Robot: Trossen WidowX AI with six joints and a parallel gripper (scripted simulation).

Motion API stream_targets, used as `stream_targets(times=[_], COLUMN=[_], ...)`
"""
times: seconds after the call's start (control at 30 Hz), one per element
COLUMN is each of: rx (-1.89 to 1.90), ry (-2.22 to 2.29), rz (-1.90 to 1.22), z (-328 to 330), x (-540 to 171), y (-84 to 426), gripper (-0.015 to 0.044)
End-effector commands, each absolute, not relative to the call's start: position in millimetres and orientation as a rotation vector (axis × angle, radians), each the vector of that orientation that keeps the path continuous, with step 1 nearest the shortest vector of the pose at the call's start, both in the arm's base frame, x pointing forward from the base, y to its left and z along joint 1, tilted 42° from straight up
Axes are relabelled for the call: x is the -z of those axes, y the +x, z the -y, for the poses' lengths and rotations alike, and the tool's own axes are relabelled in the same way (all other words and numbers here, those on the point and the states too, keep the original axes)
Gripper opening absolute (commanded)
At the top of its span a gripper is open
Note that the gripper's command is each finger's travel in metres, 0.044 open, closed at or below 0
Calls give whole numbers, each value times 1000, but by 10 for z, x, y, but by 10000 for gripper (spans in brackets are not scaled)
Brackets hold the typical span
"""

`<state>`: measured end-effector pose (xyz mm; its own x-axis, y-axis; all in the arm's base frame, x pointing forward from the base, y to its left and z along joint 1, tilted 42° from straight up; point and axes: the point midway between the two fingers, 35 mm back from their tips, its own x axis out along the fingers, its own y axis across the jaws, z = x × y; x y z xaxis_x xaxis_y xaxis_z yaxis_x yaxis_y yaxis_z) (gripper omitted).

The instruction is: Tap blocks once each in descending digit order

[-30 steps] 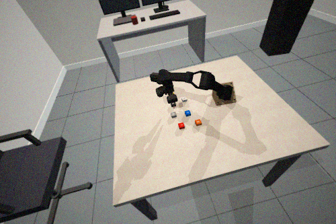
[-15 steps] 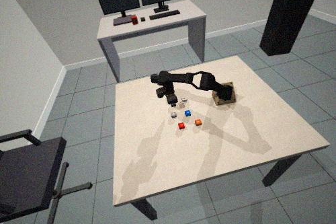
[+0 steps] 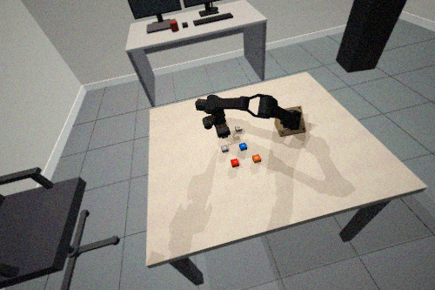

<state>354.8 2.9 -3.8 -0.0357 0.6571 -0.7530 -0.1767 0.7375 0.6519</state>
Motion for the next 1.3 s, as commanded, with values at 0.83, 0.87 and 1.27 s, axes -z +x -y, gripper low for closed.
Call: stream_targets(times=[0.83, 0.87, 1.27], rx=[-701, -702, -704], ry=[422, 422, 425], rz=[-1465, -1465, -1465], z=[597, 611, -11], x=[-679, -696, -1245], y=[3580, 3578, 3487], gripper=[20, 20, 20])
